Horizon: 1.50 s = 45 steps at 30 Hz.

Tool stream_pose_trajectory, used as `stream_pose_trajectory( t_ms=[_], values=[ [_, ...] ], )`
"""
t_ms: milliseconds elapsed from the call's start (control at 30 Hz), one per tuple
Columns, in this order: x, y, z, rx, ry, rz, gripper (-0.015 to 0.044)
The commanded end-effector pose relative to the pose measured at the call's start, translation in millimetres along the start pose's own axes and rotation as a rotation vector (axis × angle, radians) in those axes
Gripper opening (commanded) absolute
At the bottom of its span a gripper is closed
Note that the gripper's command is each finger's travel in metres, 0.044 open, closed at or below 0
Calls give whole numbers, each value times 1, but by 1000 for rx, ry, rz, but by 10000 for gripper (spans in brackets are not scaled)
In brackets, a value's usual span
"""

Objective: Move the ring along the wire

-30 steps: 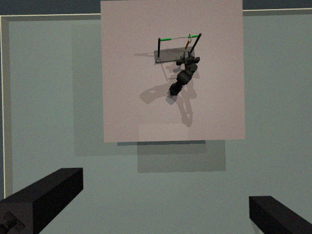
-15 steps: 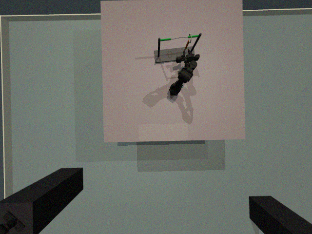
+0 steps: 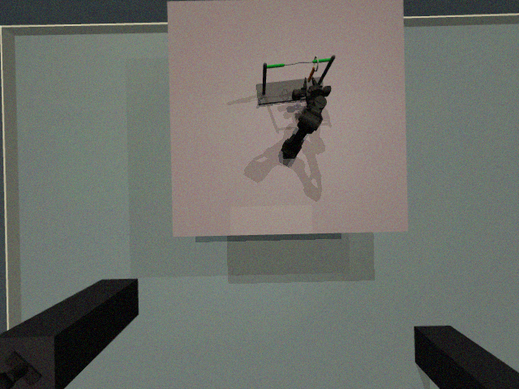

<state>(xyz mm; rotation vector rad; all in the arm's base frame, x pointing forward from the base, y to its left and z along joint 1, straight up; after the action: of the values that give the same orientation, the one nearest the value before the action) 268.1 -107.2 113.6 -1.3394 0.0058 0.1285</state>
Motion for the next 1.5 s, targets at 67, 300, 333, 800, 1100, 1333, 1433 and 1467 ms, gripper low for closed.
stream_pose_trajectory(
  t_ms=[67, 300, 333, 800, 1100, 1333, 1433, 1467],
  values=[
    [11, 0, 1, 1, 2, -5, 160],
    [15, 1, 2, 2, 2, -5, 160],
    [15, 1, 2, 2, 2, -5, 160],
    [15, 1, 2, 2, 2, -5, 160],
    [15, 1, 2, 0, -1, -3, 22],
    [15, 1, 2, 0, -1, -3, -142],
    [15, 1, 2, 0, -1, -3, -150],
    [15, 1, 2, 0, -1, -3, -150]
  ],
)
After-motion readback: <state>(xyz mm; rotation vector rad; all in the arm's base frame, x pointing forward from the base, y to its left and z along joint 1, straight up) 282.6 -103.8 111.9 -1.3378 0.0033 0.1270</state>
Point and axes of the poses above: the point midway between the two fingers, 35 mm back from their tips, its own x axis out along the fingers, its own z axis across the jaws, y = z × x, the point moved 6 cm from there along -x, back along the fingers, and after that the axes turned 14 degrees about x, right-handed, at the moved point
